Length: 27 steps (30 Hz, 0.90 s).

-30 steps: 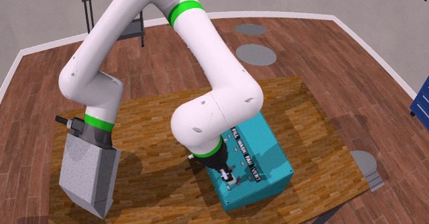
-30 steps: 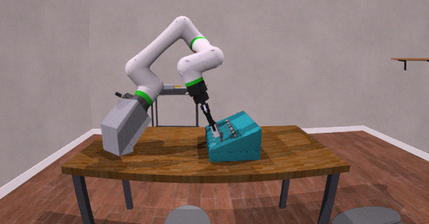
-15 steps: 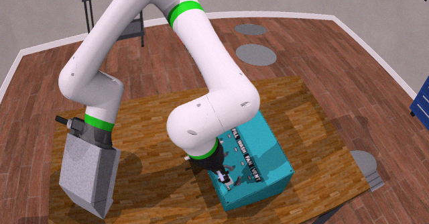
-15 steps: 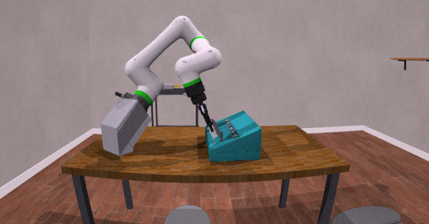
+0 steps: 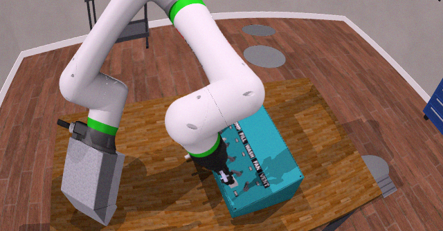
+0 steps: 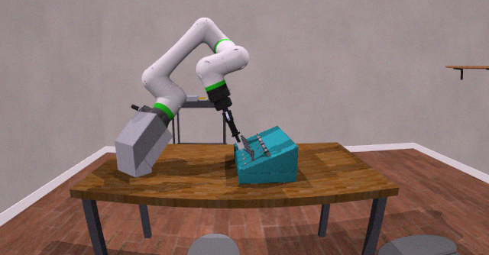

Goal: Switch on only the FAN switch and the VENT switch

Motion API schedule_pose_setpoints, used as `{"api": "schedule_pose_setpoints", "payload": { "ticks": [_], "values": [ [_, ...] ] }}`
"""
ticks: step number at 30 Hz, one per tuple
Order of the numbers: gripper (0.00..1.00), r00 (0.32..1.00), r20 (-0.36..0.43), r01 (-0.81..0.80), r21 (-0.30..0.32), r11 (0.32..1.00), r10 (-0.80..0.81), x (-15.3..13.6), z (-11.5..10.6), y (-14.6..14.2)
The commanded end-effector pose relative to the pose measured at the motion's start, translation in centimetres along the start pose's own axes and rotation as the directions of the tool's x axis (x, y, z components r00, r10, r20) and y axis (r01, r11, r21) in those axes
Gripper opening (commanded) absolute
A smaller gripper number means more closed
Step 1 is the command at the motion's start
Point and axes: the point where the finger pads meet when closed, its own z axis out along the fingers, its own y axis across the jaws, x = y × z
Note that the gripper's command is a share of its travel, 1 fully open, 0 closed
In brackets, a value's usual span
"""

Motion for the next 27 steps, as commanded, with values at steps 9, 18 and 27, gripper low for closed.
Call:
{"api": "schedule_pose_setpoints", "payload": {
  "ticks": [9, 18, 27],
  "values": [
    [0.0, 1.0, 0.0, 0.0, 0.0, 1.0, 0.0, 0.0, -5.9, 0.0],
    [0.0, 1.0, 0.0, 0.0, 0.0, 1.0, 0.0, 0.0, -6.5, -0.1],
    [0.0, 1.0, 0.0, 0.0, 0.0, 1.0, 0.0, -2.6, -6.5, -7.2]
  ]
}}
